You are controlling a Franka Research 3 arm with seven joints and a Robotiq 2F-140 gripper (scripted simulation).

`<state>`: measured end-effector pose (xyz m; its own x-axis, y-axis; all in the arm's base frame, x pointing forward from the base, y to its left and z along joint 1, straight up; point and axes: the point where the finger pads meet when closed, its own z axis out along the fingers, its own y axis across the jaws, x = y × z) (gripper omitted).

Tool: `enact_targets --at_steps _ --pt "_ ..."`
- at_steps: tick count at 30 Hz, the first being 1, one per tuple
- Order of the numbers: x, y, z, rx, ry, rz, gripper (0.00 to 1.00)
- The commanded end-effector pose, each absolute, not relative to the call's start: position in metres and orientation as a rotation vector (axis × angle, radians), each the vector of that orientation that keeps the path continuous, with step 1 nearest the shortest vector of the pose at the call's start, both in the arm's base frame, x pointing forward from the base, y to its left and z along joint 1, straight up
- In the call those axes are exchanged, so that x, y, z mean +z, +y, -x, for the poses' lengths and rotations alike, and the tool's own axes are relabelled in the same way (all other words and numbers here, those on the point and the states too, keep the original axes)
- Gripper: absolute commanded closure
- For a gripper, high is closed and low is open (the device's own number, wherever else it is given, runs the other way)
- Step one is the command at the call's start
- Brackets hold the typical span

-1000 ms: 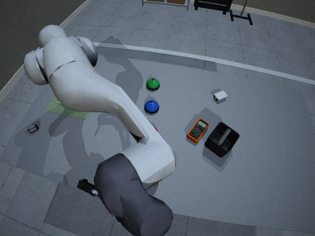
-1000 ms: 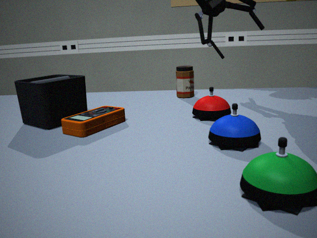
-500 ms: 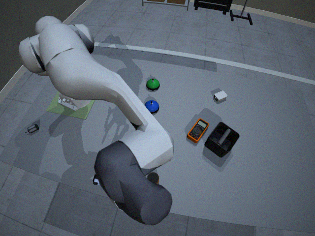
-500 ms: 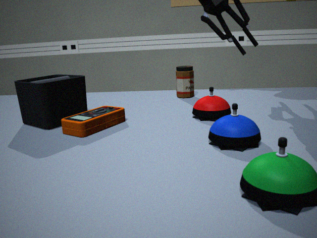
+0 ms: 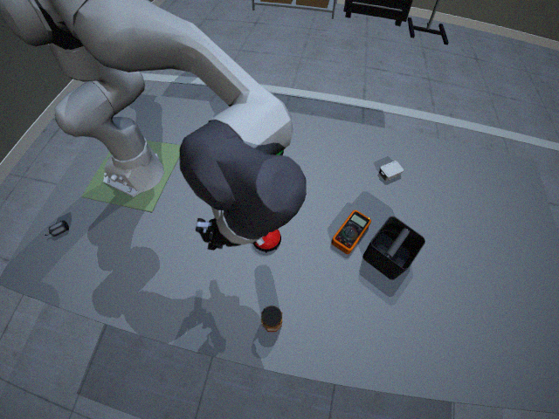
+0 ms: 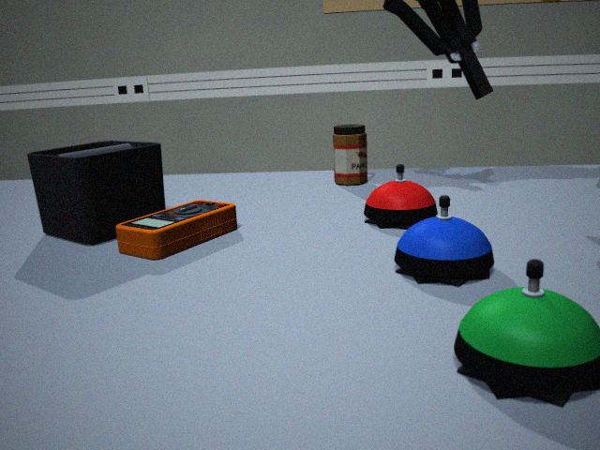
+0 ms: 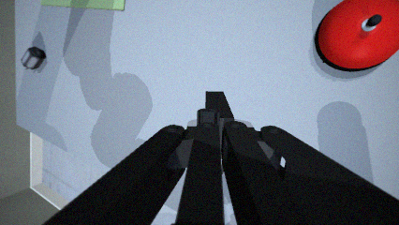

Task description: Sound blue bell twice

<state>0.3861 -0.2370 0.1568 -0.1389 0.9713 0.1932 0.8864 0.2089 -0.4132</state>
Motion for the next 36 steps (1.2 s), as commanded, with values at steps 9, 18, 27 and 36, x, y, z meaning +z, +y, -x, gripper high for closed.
enact_targets --at_steps 9,18,27,36 --pt "0.158 -0.086 -0.427 0.132 -2.294 1.931 0.90" --pt "0.162 0.024 -0.439 0.018 -2.429 1.957 0.90" --pt "0.162 0.037 -0.440 0.002 -2.445 1.960 0.90" --pt "0.143 0.038 -0.447 0.002 -2.445 1.960 0.90"
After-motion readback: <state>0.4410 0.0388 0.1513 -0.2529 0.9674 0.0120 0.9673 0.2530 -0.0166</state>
